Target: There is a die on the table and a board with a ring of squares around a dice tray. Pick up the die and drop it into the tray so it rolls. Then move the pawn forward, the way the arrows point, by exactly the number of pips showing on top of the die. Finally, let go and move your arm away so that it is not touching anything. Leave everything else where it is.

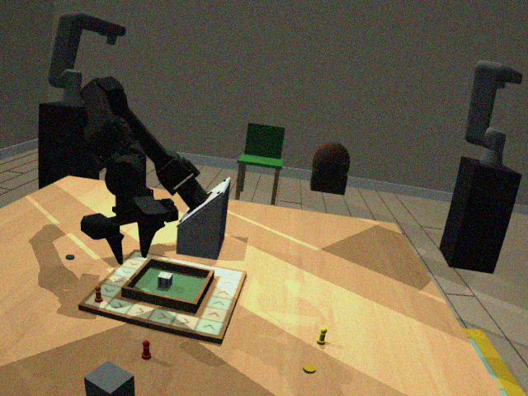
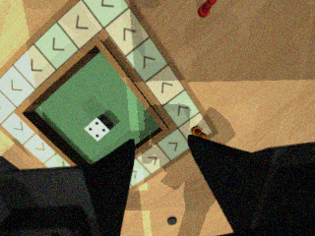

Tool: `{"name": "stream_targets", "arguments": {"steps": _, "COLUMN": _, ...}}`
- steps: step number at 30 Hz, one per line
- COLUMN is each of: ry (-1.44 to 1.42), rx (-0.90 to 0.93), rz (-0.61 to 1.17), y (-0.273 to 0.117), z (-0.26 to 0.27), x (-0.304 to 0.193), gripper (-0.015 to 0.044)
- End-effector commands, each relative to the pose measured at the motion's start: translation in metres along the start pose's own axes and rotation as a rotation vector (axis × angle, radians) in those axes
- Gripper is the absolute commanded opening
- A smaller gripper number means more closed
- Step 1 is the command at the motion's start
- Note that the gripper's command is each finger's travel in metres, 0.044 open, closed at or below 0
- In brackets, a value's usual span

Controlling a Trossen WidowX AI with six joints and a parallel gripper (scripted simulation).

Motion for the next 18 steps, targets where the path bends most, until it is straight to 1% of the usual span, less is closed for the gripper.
{"name": "stream_targets", "arguments": {"steps": 1, "ry": 0.399, "rx": -0.037, "rz": 0.034, "y": 0.014, "z": -0.059, "x": -0.021, "gripper": 0.0200}}
{"name": "stream_targets", "arguments": {"steps": 15, "ry": 0.415, "rx": -0.039, "rz": 0.035, "y": 0.014, "z": -0.064, "x": -0.023, "gripper": 0.0200}}
{"name": "stream_targets", "arguments": {"steps": 18, "ry": 0.416, "rx": -0.039, "rz": 0.035, "y": 0.024, "z": -0.065, "x": -0.023, "gripper": 0.0200}}
Point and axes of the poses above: the point midway between the two fingers, 35 mm back from their tips, its own y axis out along the fingers, its own z axis across the jaws, x = y × z, the point moved 5 cm from there along -y, back along the fingers, and after that the axes turned 1 degree about -y, right-handed, at the moved point
